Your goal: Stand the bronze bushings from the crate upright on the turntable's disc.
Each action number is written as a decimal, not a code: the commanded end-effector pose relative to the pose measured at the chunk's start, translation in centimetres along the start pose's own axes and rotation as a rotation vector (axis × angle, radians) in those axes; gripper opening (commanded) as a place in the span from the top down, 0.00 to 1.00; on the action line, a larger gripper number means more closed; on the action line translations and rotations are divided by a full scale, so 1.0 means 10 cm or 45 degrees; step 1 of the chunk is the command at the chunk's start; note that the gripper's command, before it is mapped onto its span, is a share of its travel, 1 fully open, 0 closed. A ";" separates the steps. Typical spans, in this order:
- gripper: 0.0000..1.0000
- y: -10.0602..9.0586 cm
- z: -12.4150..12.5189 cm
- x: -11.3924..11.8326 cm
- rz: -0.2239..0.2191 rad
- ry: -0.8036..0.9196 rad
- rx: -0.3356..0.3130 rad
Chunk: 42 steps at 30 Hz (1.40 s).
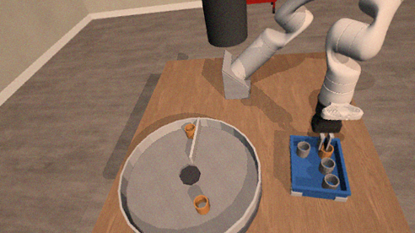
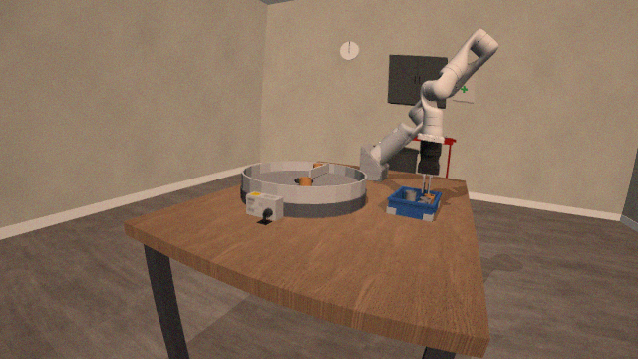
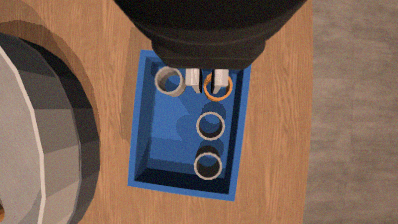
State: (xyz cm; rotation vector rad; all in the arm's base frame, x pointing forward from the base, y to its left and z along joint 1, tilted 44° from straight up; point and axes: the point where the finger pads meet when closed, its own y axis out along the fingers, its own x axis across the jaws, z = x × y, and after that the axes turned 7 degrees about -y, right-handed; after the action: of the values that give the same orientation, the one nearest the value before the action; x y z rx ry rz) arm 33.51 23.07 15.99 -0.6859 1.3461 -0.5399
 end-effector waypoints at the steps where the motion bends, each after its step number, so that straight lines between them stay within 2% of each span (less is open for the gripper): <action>1: 0.64 0.01 0.01 0.00 0.003 0.000 0.005; 12: 0.64 0.02 0.01 0.00 0.003 0.001 0.004; 31: 0.64 0.25 0.00 0.00 0.002 0.002 0.004; 42: 0.64 0.25 0.01 -0.01 0.003 -0.002 0.008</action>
State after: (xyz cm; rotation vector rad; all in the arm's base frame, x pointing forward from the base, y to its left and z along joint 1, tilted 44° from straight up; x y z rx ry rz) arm 33.48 24.74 14.32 -0.6839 1.3444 -0.5409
